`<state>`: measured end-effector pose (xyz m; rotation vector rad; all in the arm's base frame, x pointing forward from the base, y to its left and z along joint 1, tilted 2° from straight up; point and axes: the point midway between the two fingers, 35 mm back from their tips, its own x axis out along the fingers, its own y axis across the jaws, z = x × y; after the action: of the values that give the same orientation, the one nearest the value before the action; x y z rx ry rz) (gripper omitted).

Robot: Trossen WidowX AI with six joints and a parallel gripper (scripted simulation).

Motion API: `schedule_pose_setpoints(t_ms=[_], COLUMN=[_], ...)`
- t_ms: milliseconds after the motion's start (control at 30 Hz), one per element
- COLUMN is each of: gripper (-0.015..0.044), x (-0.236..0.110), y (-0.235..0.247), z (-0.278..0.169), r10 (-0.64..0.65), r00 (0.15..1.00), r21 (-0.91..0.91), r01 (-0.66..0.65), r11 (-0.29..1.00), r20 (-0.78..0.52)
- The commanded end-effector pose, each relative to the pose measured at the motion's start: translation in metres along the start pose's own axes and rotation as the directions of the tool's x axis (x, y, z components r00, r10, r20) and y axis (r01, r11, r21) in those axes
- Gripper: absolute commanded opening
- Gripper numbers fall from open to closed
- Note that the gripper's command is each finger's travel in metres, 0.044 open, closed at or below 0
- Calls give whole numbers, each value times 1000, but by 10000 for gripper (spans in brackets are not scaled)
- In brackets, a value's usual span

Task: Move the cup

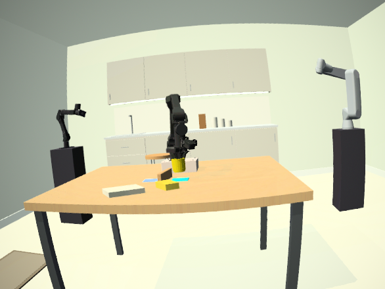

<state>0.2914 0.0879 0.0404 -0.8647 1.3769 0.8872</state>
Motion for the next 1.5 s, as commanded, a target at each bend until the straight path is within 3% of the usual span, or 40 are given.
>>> schedule_pose_setpoints(t_ms=[0,567,1200,1367,1467], gripper=[0,0,0,131,147], x=[11,37,35,35,35], y=[3,5,3,3,3], z=[-1,-1,-1,-1,-1], r10=[13,14,5,5,5], r00=[1000,1000,1000,1000,1000], r21=[6,6,0,0,0], r01=[-13,-14,-5,-5,-5], r11=[1000,1000,1000,1000,1000], r20=[-4,-4,-4,-4,-4])
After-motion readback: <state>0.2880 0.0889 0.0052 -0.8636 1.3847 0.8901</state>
